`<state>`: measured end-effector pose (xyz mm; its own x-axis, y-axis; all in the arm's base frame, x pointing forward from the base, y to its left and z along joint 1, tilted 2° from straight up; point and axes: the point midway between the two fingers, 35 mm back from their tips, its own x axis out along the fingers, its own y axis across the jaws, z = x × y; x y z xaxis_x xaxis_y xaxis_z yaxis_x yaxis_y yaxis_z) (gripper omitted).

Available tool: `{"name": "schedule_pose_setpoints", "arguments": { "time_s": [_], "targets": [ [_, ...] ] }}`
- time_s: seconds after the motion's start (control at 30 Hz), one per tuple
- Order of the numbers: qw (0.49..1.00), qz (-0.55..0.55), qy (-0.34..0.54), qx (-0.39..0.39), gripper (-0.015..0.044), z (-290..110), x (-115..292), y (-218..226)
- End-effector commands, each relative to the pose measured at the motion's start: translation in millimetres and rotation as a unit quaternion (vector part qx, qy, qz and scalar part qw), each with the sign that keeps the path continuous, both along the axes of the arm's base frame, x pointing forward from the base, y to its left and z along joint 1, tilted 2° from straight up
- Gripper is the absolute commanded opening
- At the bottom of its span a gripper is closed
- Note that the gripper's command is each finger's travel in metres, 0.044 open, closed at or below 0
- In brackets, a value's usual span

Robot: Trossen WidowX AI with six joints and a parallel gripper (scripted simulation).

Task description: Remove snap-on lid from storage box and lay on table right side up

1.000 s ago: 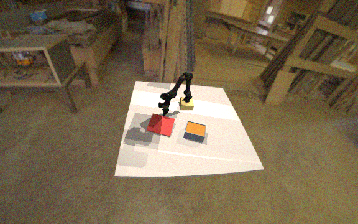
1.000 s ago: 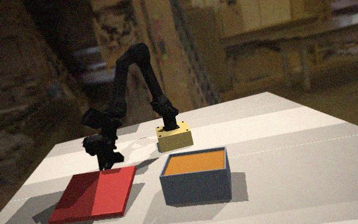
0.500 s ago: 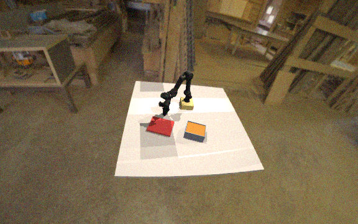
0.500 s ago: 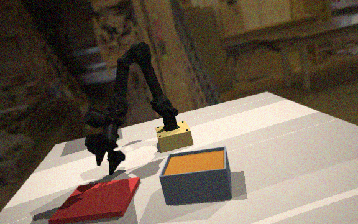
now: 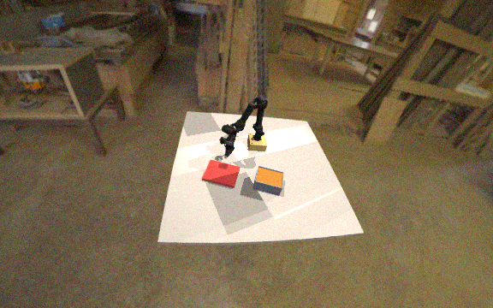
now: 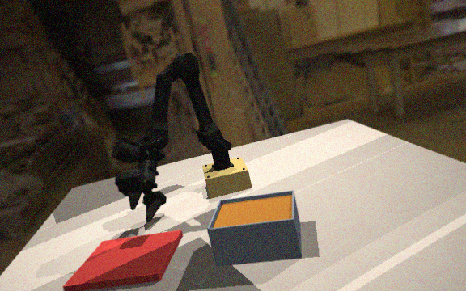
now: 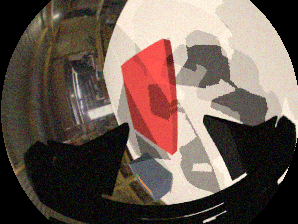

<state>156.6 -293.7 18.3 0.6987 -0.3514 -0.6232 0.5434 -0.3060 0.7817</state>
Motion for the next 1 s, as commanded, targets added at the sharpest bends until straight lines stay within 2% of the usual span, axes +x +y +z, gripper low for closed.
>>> {"name": "schedule_pose_setpoints", "arguments": {
  "time_s": [0.0,0.37,0.97],
  "targets": [
    [1.0,0.003,-0.001,-0.003,0.044,2,-5,4],
    [1.0,0.003,-0.001,-0.003,0.044,2,-20,10],
    [1.0,0.003,0.0,-0.003,0.044,35,-32,15]
  ]
}}
